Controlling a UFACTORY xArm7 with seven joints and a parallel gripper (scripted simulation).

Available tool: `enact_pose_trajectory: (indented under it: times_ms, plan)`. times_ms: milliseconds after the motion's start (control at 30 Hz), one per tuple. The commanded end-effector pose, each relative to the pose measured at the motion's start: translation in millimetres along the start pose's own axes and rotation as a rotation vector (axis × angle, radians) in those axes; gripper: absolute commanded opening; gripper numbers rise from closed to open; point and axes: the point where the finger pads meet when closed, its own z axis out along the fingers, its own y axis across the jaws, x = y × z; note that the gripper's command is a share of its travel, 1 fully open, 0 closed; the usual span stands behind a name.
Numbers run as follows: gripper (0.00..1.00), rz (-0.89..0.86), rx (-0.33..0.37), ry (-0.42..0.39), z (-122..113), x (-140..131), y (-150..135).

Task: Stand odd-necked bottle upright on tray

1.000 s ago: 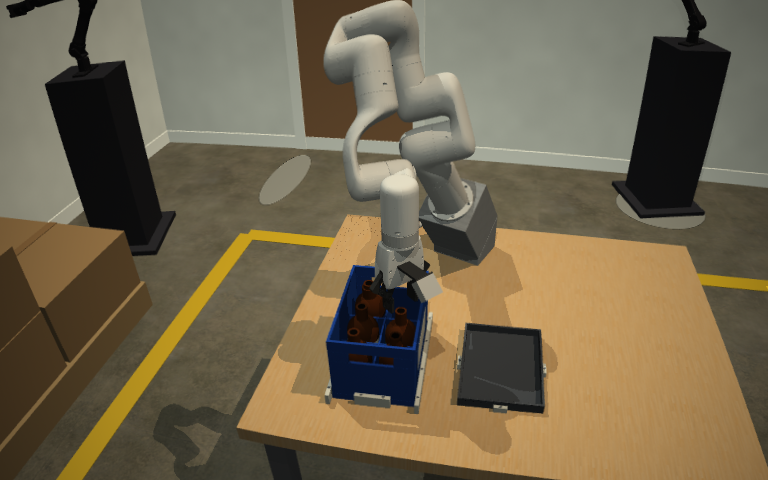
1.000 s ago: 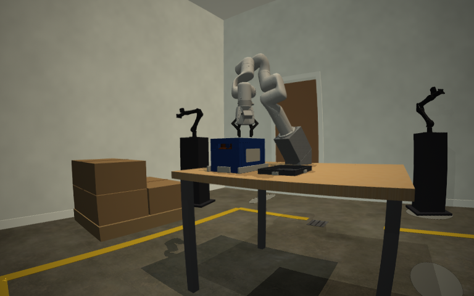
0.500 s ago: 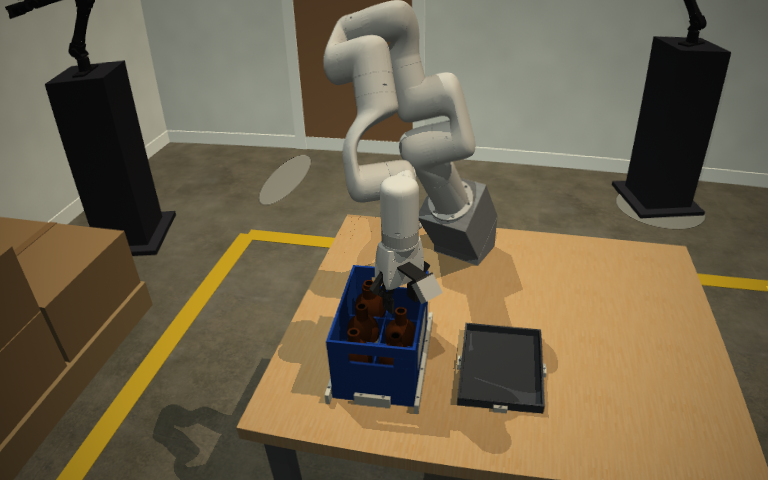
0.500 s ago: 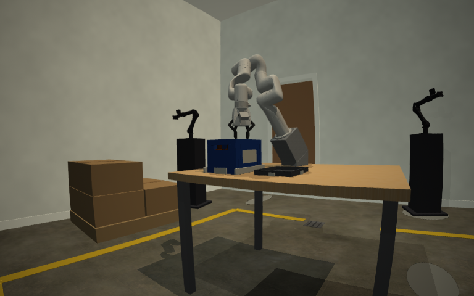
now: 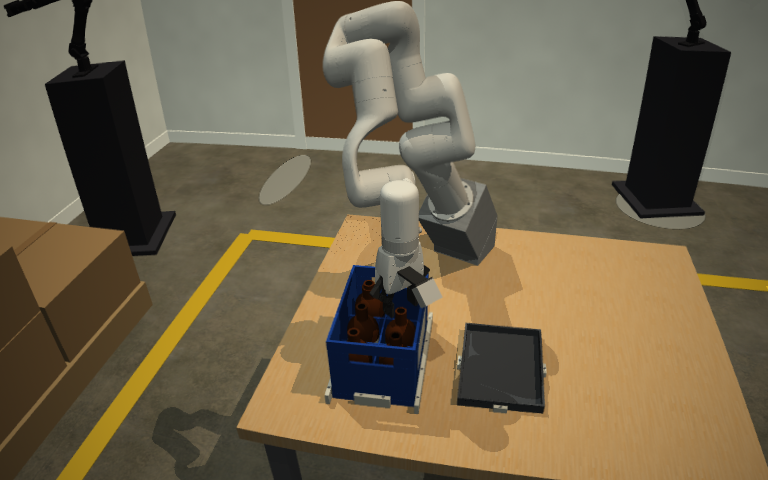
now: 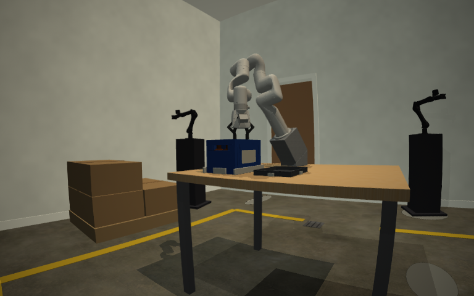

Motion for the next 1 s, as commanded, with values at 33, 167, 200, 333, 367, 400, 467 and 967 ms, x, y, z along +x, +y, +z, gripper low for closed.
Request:
enact_pose_trajectory:
  times_ms: [33, 167, 200, 333, 367, 400, 467, 967]
  plan:
    - [0.65, 0.0, -0.002, 0.002, 5.0, 0.7, 1.0]
    - [0.65, 0.0, -0.002, 0.002, 10.1, 0.7, 1.0]
    - [0.65, 0.0, -0.002, 0.002, 11.4, 0.7, 1.0]
    - [0.65, 0.0, -0.002, 0.002, 13.8, 0.7, 1.0]
    - [0.65, 0.0, -0.002, 0.002, 15.0, 0.7, 1.0]
    - [0.65, 0.0, -0.002, 0.002, 16.1, 0.7, 1.0]
    - [0.65, 0.0, -0.002, 0.002, 18.3, 0.7, 1.0]
    - [0.65, 0.0, -0.002, 0.002, 26.8, 0.8, 1.0]
